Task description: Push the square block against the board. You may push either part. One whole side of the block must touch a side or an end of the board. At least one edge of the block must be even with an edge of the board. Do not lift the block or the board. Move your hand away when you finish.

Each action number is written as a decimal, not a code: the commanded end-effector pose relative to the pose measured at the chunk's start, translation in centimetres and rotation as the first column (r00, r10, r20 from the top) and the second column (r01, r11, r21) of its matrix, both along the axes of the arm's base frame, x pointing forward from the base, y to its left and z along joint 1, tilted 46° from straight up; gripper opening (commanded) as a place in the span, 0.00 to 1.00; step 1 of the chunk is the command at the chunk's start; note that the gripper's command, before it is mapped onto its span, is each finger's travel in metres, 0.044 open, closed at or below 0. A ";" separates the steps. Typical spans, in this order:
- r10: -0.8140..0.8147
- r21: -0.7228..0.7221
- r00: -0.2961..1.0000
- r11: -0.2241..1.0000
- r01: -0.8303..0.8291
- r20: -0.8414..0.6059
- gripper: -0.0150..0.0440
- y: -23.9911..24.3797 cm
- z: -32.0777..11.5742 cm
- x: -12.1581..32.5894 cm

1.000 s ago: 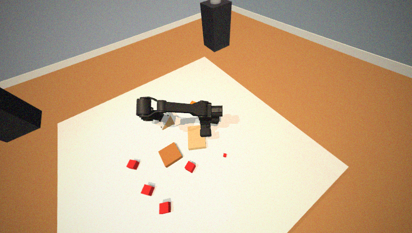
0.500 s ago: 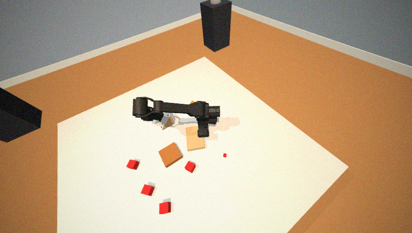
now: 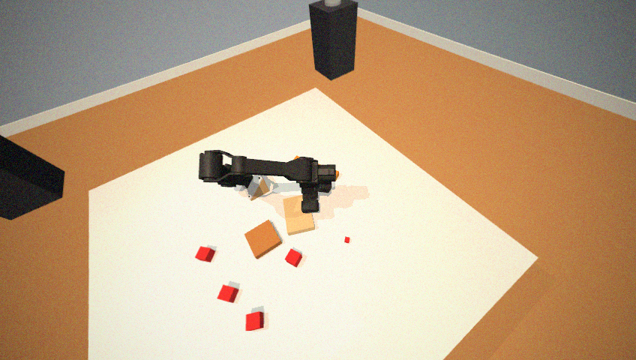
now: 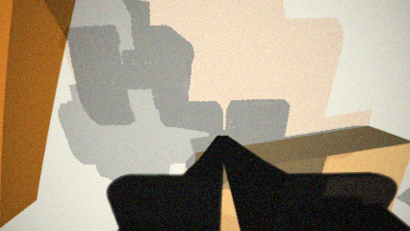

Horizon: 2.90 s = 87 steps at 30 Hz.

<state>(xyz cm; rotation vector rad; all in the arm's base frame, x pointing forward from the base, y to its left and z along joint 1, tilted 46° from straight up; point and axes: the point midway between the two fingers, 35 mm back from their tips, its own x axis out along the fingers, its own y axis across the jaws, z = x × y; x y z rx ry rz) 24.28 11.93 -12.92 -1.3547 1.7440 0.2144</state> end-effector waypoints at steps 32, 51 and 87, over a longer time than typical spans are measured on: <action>0.003 -0.014 1.000 1.000 -0.003 -0.009 0.25 -2.7 2.3 -1.3; 0.003 -0.015 1.000 1.000 -0.003 -0.010 0.25 -3.9 3.5 -1.7; 0.003 -0.014 1.000 1.000 -0.003 -0.008 0.25 -2.6 2.0 0.0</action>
